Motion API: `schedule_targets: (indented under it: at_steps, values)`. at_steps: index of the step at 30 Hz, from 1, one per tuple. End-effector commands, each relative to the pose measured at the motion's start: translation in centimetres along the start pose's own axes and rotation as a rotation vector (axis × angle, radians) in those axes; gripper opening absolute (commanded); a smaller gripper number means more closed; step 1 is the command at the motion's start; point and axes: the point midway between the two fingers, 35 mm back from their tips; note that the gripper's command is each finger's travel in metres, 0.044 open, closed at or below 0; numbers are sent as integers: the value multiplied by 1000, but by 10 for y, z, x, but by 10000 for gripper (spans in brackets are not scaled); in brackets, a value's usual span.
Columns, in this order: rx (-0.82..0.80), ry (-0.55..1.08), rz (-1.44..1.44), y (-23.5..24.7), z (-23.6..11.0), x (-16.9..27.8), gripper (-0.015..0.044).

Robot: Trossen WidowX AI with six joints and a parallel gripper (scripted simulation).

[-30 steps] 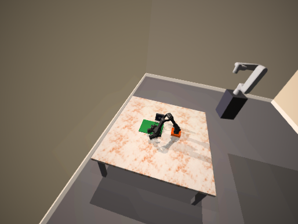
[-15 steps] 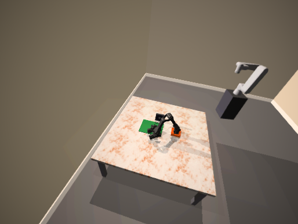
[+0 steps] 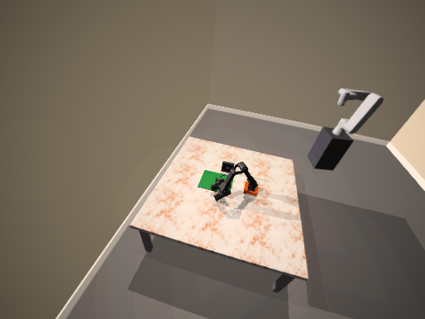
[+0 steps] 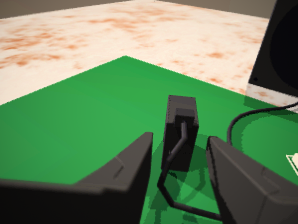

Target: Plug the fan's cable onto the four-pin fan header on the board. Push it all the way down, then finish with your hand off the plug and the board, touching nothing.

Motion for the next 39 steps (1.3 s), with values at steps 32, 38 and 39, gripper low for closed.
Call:
schedule_targets:
  at_steps: [32, 38, 39]
  values:
    - [8, -14, -18, 2, -80, -37, 166]
    - [123, 58, -52, -6, -71, -41, 324]
    - [143, 74, -59, -8, -69, -42, 350]
Point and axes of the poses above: the point midway between the two fingers, 35 mm back from their tips, its own z axis out along the fingers, its own y axis across the jaws, x = y × z, and after that the axes turned 6 degrees about z, right-handed
